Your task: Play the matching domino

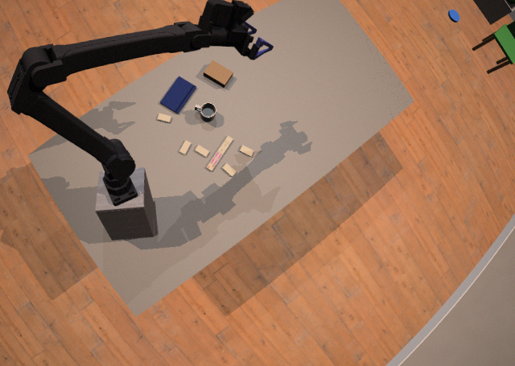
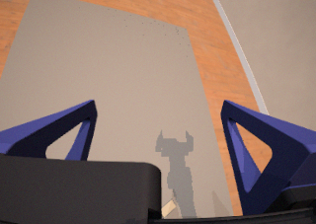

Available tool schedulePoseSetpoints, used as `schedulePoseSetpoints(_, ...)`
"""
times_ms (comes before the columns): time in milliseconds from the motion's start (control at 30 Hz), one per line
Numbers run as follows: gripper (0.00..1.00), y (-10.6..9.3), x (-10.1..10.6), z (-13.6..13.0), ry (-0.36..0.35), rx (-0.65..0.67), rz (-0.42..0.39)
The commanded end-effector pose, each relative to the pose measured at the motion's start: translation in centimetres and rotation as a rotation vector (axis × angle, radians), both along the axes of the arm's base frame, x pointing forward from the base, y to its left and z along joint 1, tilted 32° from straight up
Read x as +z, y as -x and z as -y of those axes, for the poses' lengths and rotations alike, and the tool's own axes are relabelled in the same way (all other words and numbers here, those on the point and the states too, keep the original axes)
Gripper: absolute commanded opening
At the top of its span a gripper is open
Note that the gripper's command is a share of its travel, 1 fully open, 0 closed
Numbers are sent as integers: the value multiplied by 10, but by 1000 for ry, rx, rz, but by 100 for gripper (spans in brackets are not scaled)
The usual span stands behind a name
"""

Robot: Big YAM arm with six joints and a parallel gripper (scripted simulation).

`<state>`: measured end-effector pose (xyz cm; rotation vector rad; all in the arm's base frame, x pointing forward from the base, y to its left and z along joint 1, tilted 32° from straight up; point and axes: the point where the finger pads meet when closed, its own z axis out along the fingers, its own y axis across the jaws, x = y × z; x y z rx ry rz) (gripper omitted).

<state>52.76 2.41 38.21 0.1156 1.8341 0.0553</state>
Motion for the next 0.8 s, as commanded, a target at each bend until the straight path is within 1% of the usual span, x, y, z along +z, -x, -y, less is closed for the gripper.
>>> schedulePoseSetpoints(0,100,4,50,12,39,3,117)
schedulePoseSetpoints(167,100,9,105,24,99,28,248)
schedulePoseSetpoints(200,100,10,113,25,111,33,274)
schedulePoseSetpoints(233,100,10,116,26,111,33,274)
schedulePoseSetpoints(433,100,10,116,26,111,33,274)
schedulePoseSetpoints(467,100,12,78,20,89,39,199)
schedulePoseSetpoints(767,100,9,115,26,111,34,273)
